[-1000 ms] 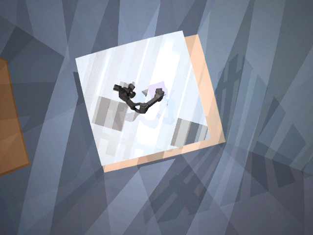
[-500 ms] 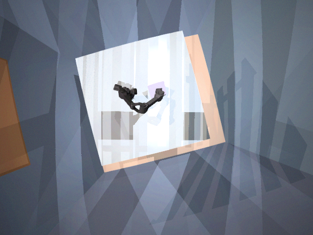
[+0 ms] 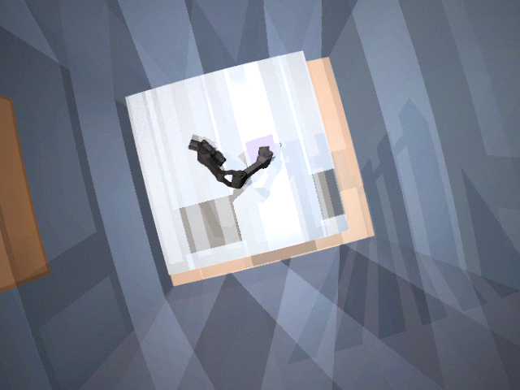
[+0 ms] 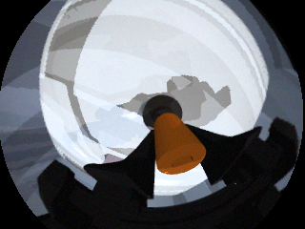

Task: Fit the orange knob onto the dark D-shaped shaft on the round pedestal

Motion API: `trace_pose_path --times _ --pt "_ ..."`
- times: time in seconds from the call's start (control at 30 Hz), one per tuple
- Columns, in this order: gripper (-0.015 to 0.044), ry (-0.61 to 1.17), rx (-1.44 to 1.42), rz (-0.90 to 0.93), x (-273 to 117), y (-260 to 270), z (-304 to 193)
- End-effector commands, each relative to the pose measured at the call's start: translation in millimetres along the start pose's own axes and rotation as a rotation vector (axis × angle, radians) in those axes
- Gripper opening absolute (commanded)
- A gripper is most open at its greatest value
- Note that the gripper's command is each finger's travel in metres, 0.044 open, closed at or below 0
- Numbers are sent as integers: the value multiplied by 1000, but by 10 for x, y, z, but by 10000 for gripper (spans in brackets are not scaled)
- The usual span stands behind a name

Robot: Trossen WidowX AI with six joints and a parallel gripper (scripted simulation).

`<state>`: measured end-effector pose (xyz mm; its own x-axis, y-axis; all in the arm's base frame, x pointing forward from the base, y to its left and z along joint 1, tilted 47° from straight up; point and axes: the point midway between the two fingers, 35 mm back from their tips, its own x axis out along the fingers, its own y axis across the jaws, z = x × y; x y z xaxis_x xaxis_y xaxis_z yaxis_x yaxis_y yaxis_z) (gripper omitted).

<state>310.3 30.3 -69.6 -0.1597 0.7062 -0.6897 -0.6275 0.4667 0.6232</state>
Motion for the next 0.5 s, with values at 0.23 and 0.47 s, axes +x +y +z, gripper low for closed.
trace_pose_path --times 0.23,0.47 --pt "0 -5 677 -3 -43 33 4" --pt "0 -5 677 -3 -27 23 11"
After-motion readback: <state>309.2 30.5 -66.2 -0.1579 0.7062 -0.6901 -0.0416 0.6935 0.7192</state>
